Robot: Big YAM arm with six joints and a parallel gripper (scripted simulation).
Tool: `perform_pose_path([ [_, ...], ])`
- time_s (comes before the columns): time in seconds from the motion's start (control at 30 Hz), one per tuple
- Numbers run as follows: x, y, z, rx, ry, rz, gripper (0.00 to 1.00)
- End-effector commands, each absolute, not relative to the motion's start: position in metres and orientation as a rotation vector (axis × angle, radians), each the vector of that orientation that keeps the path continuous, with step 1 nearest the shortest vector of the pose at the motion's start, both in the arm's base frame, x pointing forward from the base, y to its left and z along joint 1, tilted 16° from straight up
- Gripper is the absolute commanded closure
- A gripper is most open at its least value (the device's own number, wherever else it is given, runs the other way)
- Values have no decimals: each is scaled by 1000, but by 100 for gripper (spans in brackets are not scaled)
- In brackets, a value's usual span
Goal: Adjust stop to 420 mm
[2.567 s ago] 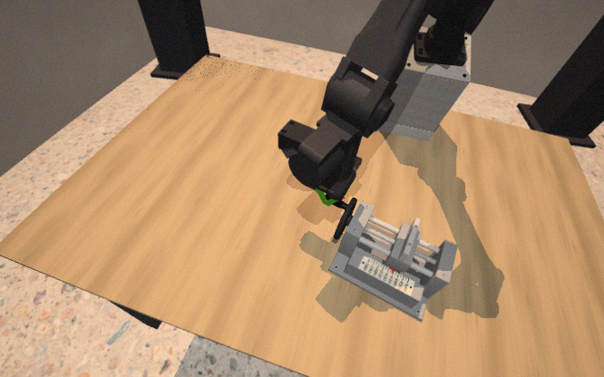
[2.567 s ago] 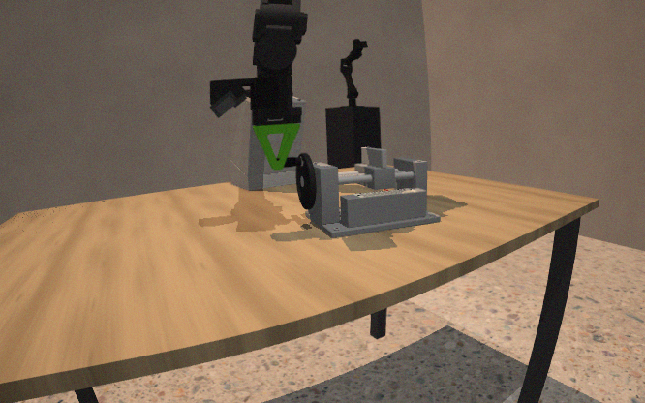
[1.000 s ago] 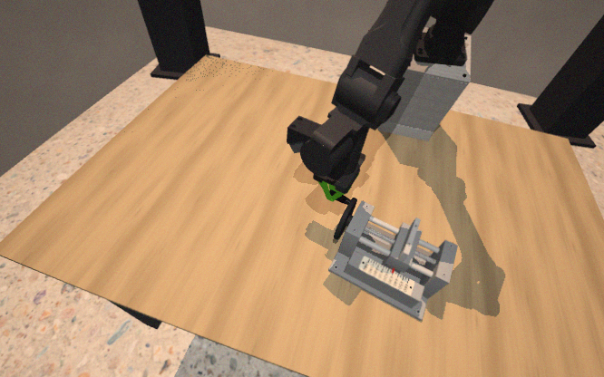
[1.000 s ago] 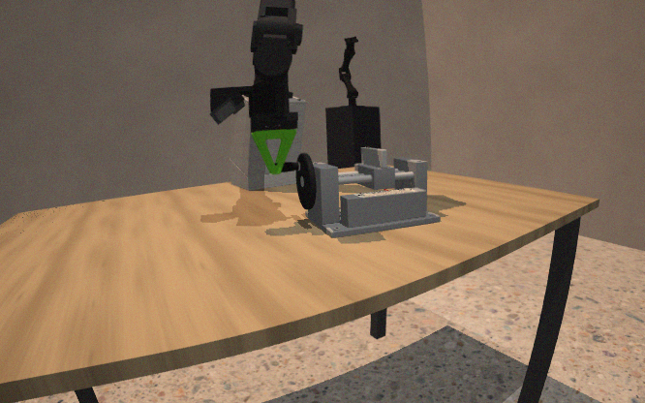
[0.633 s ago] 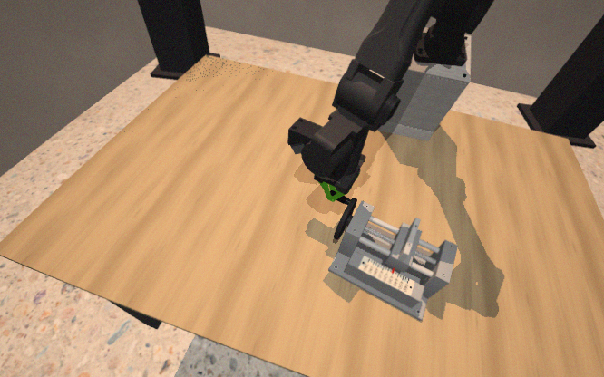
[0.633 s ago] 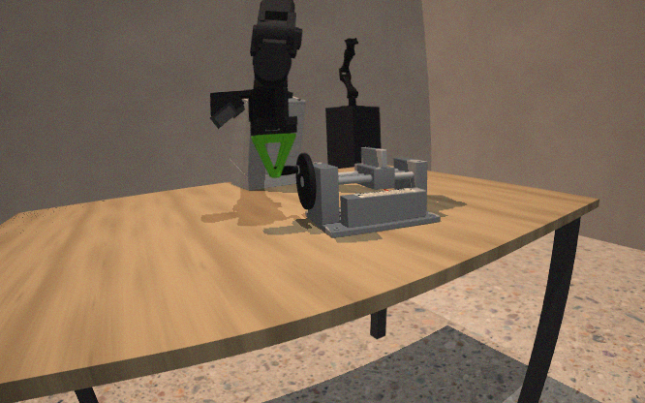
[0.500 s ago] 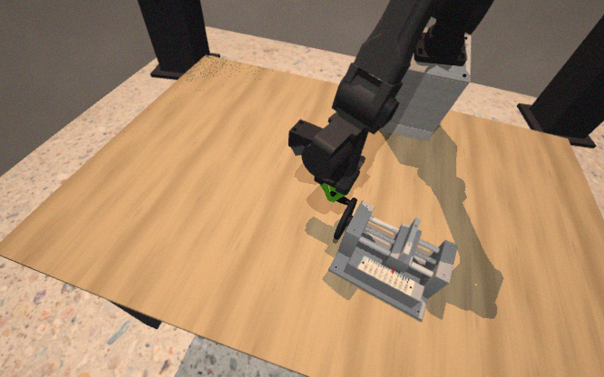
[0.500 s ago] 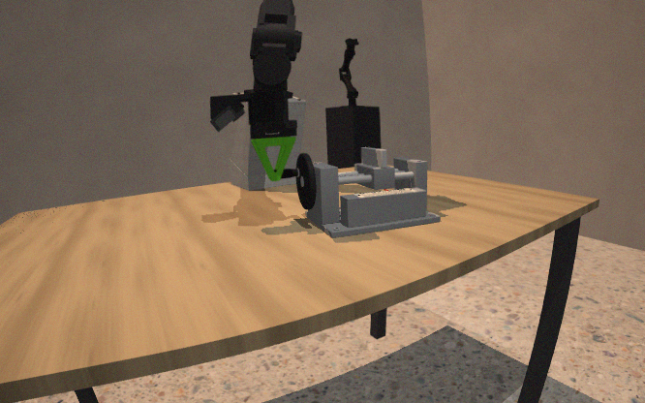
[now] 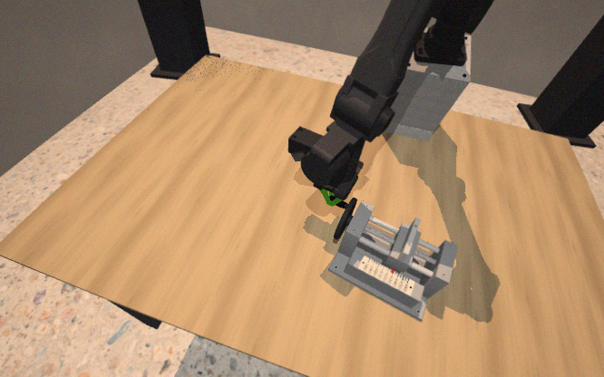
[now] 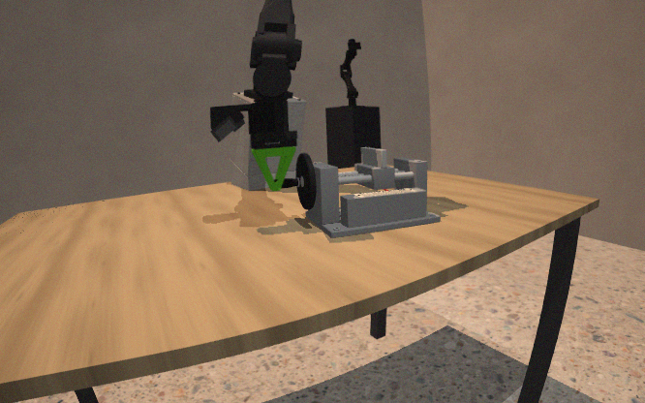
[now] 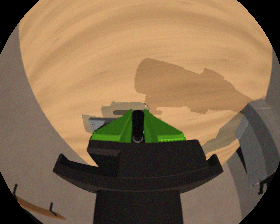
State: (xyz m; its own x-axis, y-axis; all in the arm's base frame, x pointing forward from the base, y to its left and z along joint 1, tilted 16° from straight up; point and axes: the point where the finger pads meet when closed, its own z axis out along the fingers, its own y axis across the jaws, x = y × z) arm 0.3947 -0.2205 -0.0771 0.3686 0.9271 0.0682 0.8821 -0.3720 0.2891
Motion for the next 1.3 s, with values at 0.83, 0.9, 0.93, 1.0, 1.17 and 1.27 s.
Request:
perform_pose_path([
  [0.83, 422, -225, -96, 2439, 1636, 311, 94],
  [0.9, 427, -227, -96, 2438, 1636, 311, 94],
  [0.93, 429, -228, -97, 2438, 1636, 311, 94],
  [1.0, 429, -228, -97, 2438, 1636, 311, 94],
  [1.17, 437, -231, -98, 2435, 1635, 314, 94],
  [1.27, 439, -231, -98, 2432, 1633, 316, 94],
])
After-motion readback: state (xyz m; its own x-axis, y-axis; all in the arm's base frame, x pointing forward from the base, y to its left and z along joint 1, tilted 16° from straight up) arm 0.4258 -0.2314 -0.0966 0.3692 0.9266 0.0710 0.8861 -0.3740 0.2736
